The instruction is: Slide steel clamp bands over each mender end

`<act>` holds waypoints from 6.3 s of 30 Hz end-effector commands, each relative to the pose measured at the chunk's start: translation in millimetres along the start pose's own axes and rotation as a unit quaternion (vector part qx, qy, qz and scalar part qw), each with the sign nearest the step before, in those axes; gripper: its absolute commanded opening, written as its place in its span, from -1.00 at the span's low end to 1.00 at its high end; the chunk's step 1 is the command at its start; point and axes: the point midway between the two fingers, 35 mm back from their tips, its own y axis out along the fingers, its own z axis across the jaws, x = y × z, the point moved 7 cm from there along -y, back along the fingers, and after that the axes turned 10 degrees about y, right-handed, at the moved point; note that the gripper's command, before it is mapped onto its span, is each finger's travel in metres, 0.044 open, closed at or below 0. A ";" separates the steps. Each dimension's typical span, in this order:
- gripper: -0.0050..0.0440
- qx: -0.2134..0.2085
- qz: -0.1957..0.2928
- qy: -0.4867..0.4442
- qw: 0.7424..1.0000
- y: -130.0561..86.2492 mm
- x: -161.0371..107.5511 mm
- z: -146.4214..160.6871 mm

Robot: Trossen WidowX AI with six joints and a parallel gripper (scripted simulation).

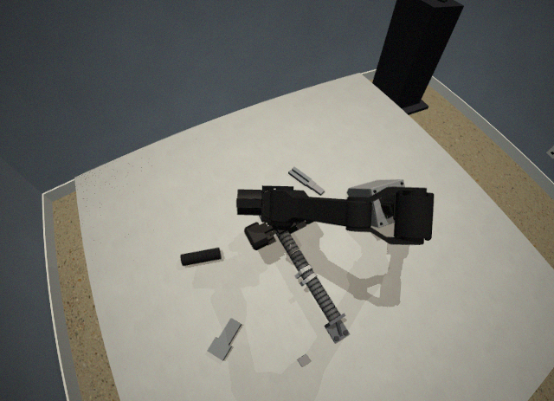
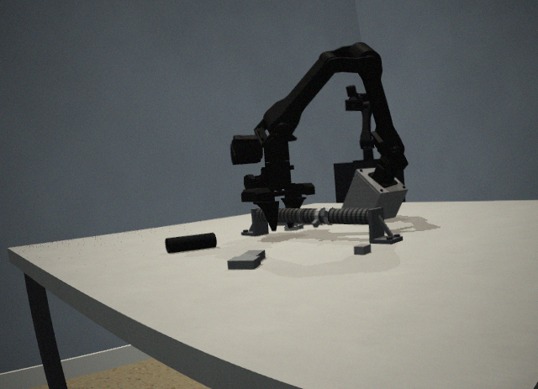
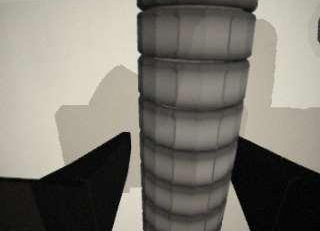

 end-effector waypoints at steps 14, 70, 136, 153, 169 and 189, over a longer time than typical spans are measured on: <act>-0.18 -0.001 0.003 0.003 1.000 1.3 0.1 -0.6; 1.00 -0.001 0.003 0.003 1.000 -43.7 -11.5 -2.5; -0.24 -0.001 0.003 0.003 1.000 1.3 -11.8 -2.6; -0.65 -0.001 0.003 0.003 1.000 1.3 -11.8 -2.6; -0.11 -0.001 0.003 0.003 1.000 1.3 -11.8 -2.6; 1.00 -0.001 0.003 0.003 1.000 -43.8 -23.3 -4.5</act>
